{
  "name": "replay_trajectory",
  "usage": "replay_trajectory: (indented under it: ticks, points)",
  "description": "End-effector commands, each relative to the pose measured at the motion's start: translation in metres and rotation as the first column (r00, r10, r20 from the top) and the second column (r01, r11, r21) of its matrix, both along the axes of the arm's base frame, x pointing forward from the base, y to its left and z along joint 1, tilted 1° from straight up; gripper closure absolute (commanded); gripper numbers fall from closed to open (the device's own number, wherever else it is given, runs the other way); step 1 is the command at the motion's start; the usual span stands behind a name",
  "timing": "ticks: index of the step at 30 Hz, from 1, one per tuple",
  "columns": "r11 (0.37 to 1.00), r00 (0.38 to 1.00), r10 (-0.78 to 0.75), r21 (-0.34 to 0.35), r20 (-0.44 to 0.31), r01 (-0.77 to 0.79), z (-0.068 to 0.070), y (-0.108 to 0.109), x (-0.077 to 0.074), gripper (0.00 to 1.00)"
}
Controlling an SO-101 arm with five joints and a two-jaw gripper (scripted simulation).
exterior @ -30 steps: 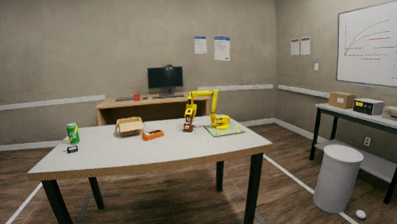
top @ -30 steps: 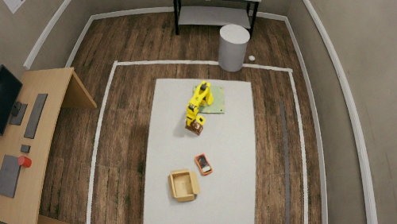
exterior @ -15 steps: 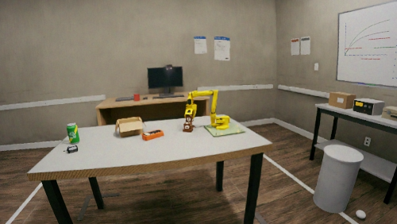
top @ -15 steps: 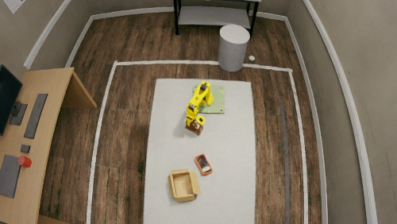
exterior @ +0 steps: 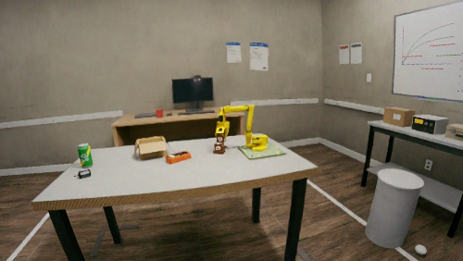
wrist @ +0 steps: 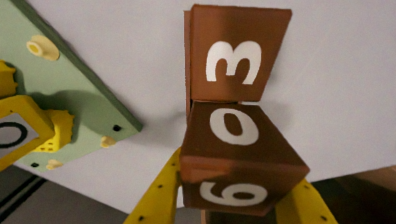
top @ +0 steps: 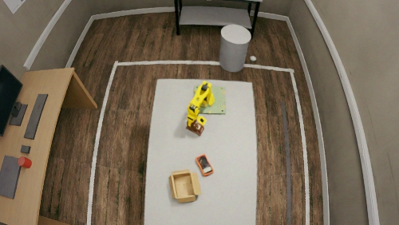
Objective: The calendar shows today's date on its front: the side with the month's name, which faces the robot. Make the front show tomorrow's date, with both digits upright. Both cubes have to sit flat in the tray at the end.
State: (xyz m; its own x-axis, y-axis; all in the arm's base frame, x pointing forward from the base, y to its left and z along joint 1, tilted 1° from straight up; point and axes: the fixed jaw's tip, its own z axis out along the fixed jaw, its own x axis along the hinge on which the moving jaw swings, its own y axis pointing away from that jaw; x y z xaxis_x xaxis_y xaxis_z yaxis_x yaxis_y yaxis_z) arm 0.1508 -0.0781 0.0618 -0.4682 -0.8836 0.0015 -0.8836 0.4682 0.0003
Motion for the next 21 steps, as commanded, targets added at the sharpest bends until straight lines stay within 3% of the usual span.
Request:
replay_trajectory:
  ticks: [1, 21]
  points:
    - [1.0, 1.0, -0.006, 0.003, -0.003, 0.006, -0.0023, 0.0004, 0.0007, 1.0]
    - [1.0, 1.0, -0.008, 0.003, -0.003, 0.008, -0.0102, 0.0008, -0.0007, 1.0]
